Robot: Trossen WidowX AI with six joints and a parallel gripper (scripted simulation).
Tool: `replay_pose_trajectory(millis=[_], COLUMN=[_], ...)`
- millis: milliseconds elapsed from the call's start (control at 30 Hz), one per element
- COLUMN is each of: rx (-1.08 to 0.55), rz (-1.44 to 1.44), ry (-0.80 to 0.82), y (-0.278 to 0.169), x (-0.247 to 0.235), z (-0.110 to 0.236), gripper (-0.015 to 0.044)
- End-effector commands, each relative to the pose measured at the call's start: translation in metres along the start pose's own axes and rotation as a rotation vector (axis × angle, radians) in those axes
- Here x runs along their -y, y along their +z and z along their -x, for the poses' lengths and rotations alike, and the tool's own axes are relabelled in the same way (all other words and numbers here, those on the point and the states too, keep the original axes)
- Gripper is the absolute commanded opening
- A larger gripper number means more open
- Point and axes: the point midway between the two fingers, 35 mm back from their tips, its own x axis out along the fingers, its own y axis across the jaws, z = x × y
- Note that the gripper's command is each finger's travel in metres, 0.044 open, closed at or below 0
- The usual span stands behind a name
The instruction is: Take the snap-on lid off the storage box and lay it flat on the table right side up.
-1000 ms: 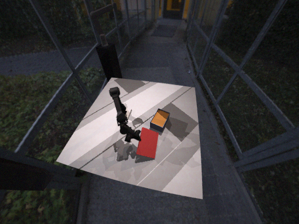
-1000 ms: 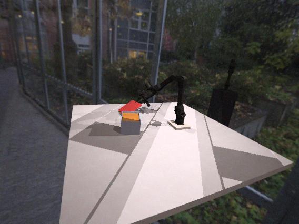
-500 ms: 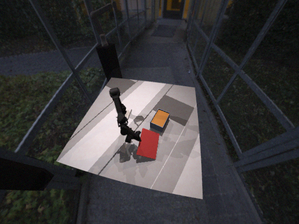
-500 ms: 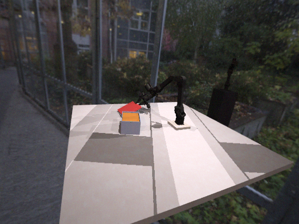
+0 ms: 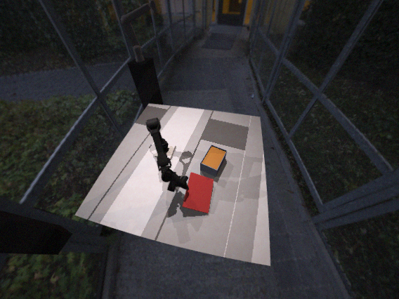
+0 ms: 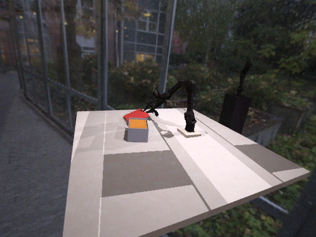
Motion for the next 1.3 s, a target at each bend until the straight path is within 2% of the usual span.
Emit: replay_pose_trajectory(millis=[0,533,867,933,1133,1267], rx=[-0.009,-0.009,-0.009,-0.009,-0.009,-0.009], rz=[-0.015,-0.016,-0.015,-0.015,-0.015,-0.015], ry=[-0.023,-0.023,-0.022,-0.022,-0.023,-0.024], y=[-0.003,-0.003,-0.001,-0.001,-0.002,-0.002], x=[0.012,0.022,0.011,0.011,0.020,0.025], z=[-0.005,-0.013,-0.009,-0.009,-0.001,0.005], gripper=[0.0000,0.0000,0.0263,0.0275,0.0433,0.0440])
